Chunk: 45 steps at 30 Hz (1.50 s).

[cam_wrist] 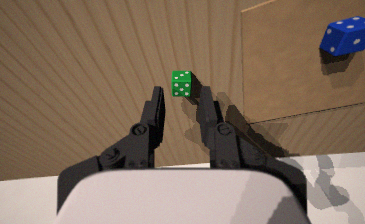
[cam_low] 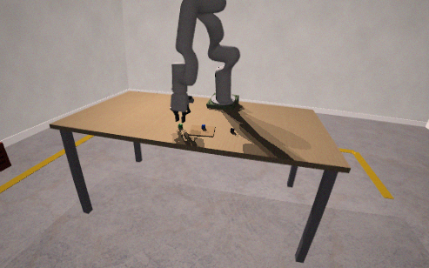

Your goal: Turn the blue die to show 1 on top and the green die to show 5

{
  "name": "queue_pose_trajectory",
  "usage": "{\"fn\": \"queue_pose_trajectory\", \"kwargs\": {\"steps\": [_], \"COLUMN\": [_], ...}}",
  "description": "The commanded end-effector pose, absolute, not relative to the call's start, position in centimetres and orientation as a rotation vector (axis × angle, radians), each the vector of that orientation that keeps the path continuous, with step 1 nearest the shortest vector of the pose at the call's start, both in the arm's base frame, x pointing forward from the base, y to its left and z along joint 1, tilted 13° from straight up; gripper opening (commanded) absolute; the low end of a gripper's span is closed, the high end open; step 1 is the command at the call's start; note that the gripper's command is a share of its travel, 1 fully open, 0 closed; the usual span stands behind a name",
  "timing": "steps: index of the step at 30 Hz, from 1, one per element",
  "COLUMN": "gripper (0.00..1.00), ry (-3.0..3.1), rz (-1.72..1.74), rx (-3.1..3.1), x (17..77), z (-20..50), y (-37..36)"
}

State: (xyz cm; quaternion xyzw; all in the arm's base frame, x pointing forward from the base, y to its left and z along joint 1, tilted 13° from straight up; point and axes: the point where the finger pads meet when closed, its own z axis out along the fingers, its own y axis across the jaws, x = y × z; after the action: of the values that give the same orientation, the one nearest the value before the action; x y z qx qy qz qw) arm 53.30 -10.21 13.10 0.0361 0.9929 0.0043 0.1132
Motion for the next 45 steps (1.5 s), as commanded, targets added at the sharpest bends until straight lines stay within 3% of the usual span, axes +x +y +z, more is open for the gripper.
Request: {"fn": "queue_pose_trajectory", "kwargs": {"steps": [1, 45], "gripper": [0.36, 0.36], "ry": [2.911, 2.911], "rz": [0.013, 0.013], "rx": [0.106, 0.106], "x": [53.48, 53.6], "z": [12.72, 12.19], "y": [-10.24, -10.25]}}
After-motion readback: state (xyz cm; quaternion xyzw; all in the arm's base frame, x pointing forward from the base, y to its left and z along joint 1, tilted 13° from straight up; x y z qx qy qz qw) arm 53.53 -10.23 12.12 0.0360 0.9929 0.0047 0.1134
